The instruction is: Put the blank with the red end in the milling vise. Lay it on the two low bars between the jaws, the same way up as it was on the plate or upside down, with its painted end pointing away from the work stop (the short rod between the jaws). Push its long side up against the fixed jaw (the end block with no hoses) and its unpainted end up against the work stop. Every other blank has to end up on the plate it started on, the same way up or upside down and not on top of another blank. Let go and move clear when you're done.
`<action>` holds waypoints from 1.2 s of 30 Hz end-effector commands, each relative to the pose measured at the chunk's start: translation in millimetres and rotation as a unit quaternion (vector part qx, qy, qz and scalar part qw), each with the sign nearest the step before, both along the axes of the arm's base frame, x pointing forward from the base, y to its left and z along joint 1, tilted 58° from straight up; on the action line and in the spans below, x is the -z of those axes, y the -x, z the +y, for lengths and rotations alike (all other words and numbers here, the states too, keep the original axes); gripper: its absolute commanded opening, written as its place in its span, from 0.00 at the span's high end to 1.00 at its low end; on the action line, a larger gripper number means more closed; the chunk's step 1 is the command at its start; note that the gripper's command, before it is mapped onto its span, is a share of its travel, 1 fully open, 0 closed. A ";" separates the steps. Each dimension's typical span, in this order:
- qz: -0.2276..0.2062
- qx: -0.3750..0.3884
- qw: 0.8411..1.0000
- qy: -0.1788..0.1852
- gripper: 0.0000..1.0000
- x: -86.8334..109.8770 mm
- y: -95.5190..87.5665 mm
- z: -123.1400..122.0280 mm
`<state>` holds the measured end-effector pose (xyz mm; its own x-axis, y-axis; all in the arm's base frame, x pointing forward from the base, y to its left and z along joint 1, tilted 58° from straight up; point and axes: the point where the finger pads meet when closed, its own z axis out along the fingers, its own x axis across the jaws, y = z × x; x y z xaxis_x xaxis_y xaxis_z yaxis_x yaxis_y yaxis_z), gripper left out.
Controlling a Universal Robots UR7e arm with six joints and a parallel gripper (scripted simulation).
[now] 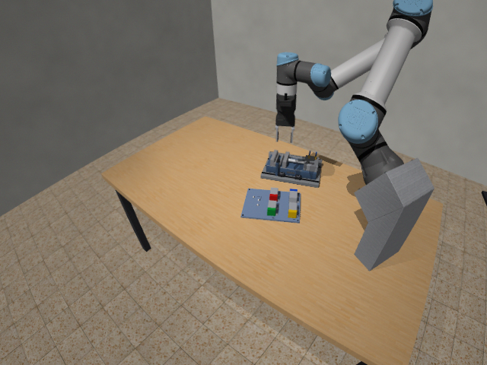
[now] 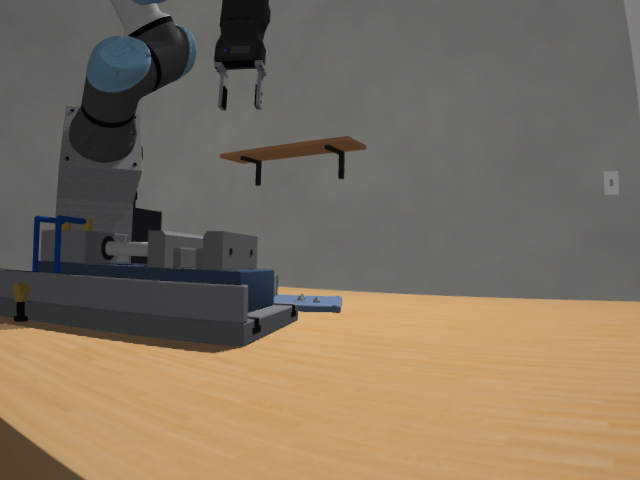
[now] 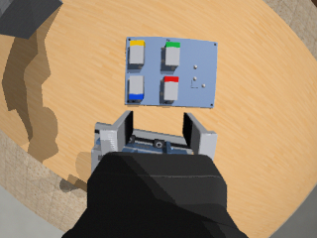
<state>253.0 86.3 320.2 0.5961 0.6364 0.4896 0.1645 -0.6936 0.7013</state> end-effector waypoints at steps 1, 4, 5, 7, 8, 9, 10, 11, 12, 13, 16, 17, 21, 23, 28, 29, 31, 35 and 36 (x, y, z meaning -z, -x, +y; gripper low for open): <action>0.002 -0.004 1.000 -0.003 0.00 -5.1 -2.4 -4.8; 0.002 -0.004 1.000 -0.003 0.00 -5.1 -2.4 -4.8; 0.002 -0.004 1.000 -0.003 0.00 -5.1 -2.4 -4.8; 0.002 -0.004 1.000 -0.003 0.00 -5.1 -2.4 -4.8; 0.002 -0.004 1.000 -0.003 0.00 -5.1 -2.4 -4.8; 0.002 -0.004 1.000 -0.003 0.00 -5.1 -2.4 -4.8; 0.002 -0.004 1.000 -0.003 0.00 -5.1 -2.4 -4.8; 0.002 -0.004 1.000 -0.003 0.00 -5.1 -2.4 -4.8; 0.002 -0.004 1.000 -0.003 0.00 -5.1 -2.4 -4.8; 0.001 -0.003 1.000 -0.003 0.00 -3.7 -1.9 -3.6; 0.002 -0.004 1.000 -0.003 0.00 -0.2 -0.7 -0.7; 0.002 -0.004 1.000 -0.003 0.00 1.0 -0.3 0.2; 0.002 -0.004 1.000 -0.003 0.00 1.0 -0.3 0.2; 0.002 -0.004 1.000 -0.003 0.00 1.0 -0.3 0.2; 0.002 -0.004 1.000 -0.003 0.00 1.0 -0.3 0.2; 0.002 -0.004 1.000 -0.003 0.00 1.0 -0.3 0.2; 0.002 -0.004 1.000 -0.003 0.00 2.1 0.1 1.2; 0.002 -0.004 1.000 -0.003 0.00 4.2 0.9 3.0; 0.002 -0.004 1.000 -0.003 0.00 4.2 0.9 3.0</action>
